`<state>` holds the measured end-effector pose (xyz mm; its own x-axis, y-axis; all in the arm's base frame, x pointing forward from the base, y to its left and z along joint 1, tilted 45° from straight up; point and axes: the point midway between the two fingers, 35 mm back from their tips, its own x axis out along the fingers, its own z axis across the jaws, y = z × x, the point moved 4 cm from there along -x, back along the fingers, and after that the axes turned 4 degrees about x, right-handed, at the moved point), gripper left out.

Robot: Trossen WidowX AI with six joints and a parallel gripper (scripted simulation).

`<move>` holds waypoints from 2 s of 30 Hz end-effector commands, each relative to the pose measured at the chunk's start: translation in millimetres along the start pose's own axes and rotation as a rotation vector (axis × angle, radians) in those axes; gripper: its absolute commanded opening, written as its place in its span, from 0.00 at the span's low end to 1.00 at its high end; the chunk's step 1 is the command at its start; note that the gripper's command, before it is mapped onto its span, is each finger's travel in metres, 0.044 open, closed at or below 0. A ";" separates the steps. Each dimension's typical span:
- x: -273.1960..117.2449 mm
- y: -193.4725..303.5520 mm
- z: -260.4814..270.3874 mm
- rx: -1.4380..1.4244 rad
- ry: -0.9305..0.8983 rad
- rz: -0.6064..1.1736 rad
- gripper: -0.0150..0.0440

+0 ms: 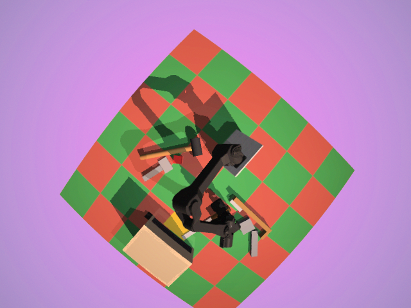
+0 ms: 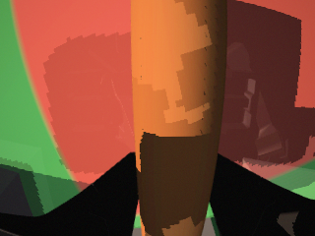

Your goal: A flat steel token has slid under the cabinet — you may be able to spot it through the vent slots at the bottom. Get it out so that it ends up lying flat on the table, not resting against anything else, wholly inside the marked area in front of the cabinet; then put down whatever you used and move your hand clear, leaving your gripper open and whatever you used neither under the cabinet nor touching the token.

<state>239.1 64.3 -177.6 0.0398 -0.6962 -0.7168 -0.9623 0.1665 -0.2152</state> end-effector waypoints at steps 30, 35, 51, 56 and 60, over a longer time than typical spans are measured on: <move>-0.2 -59.9 4.6 0.007 -0.001 -0.008 0.25; -0.2 -66.8 5.2 0.008 -0.001 -0.008 0.25; -0.4 -88.0 7.0 0.008 -0.001 -0.009 0.25; -0.4 -94.2 7.6 0.009 -0.001 -0.009 0.25; -0.5 -99.1 8.1 0.009 -0.001 -0.010 0.25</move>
<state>326.1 54.9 -163.2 0.0356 -0.6944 -0.7187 -0.9636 0.1668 -0.2089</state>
